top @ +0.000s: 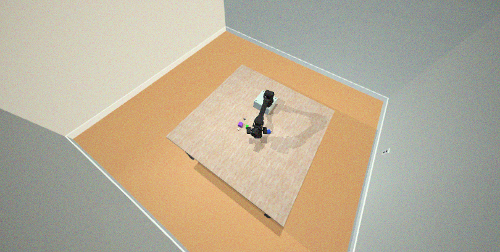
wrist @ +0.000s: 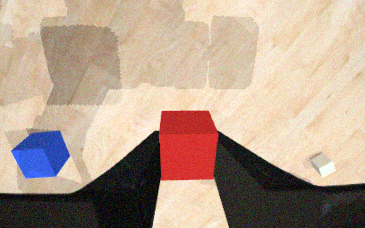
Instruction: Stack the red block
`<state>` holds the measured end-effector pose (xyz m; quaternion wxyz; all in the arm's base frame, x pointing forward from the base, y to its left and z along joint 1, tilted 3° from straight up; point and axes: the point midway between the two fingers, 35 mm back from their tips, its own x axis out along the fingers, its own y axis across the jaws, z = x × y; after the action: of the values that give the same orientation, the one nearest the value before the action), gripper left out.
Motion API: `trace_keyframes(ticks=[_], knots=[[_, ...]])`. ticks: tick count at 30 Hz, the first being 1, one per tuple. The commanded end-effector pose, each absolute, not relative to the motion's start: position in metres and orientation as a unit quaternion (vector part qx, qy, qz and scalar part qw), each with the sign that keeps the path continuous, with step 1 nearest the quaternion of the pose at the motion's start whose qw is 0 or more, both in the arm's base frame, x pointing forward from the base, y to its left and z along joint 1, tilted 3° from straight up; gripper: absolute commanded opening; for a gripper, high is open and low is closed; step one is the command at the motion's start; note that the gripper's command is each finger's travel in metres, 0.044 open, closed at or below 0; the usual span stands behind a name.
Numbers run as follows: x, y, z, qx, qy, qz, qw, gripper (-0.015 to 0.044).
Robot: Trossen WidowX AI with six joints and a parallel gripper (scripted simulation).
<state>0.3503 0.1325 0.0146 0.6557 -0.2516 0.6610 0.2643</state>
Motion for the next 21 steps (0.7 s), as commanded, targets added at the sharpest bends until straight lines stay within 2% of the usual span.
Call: trace_keyframes(ticks=[1, 11, 21], knots=[[0.352, 0.133, 0.036, -0.251, 0.658, 0.266, 0.658, 0.0], [0.352, 0.131, 0.051, -0.252, 0.658, 0.266, 0.658, 0.0], [0.347, 0.069, 0.05, -0.254, 0.659, 0.264, 0.657, 0.0]])
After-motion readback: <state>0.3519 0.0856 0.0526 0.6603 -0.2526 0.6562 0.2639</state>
